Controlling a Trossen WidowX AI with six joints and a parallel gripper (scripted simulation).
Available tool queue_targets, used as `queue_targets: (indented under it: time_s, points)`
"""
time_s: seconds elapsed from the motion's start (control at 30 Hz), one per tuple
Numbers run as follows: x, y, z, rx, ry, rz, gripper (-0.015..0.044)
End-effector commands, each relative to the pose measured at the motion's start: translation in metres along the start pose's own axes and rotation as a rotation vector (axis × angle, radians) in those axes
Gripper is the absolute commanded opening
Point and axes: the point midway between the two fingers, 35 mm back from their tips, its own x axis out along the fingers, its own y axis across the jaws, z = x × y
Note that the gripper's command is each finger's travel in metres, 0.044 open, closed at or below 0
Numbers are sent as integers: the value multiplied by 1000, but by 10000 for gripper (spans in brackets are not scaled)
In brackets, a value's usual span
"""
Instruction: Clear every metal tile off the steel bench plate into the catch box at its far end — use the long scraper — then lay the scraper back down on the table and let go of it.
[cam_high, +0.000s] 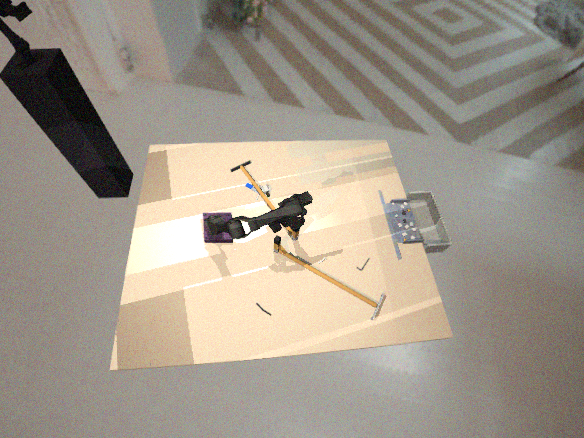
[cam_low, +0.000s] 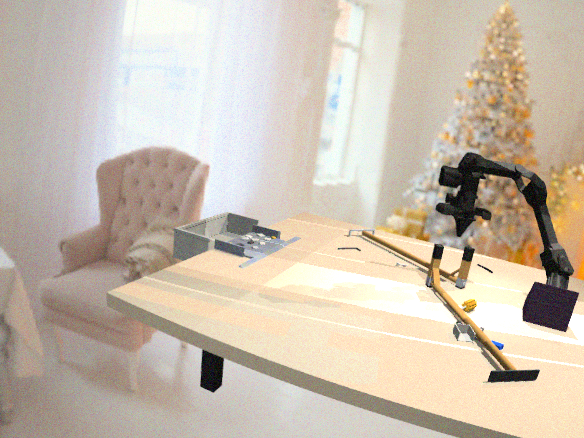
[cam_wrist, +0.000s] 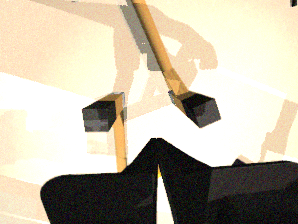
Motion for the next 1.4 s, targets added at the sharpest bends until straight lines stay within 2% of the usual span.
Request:
queue_targets:
  time_s: [0.0,1.37]
  points:
    - [5,0,1,6,6,2,0]
    - [93,0,1,7,2,1,0]
